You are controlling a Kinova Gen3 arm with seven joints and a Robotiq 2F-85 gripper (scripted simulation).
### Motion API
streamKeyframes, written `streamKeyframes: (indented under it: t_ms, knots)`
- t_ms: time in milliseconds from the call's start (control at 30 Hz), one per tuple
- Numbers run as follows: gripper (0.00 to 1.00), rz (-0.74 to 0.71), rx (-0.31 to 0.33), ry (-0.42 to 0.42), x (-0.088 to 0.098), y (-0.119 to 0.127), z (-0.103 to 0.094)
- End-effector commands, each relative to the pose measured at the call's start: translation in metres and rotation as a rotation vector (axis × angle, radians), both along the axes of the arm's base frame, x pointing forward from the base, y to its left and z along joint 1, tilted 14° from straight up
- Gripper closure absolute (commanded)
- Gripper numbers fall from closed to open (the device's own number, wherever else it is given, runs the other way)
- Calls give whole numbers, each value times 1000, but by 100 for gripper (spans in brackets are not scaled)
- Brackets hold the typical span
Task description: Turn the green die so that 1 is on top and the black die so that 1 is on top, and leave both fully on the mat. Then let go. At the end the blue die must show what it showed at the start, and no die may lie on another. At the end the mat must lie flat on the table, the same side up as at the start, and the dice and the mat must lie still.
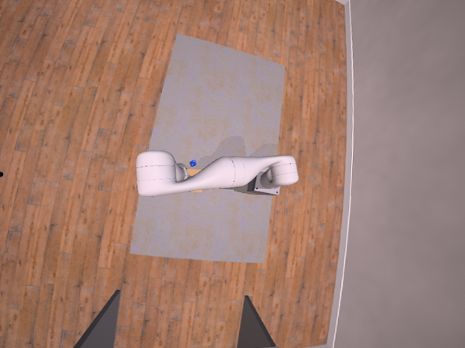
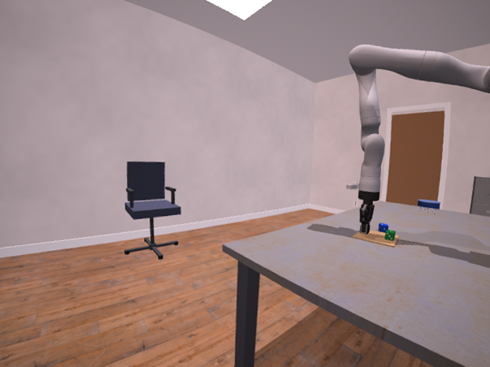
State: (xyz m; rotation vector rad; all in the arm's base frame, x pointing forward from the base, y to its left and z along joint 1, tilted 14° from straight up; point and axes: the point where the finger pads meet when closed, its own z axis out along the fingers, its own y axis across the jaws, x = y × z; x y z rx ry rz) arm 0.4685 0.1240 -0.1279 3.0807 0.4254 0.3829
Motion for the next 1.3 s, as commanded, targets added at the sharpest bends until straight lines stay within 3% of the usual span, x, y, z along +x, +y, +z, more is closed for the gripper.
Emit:
streamKeyframes:
  t_ms: [0,1267]
  knots:
    - [74,0,1,-1,1,0,1]
    - [74,0,1,-1,1,0,-3]
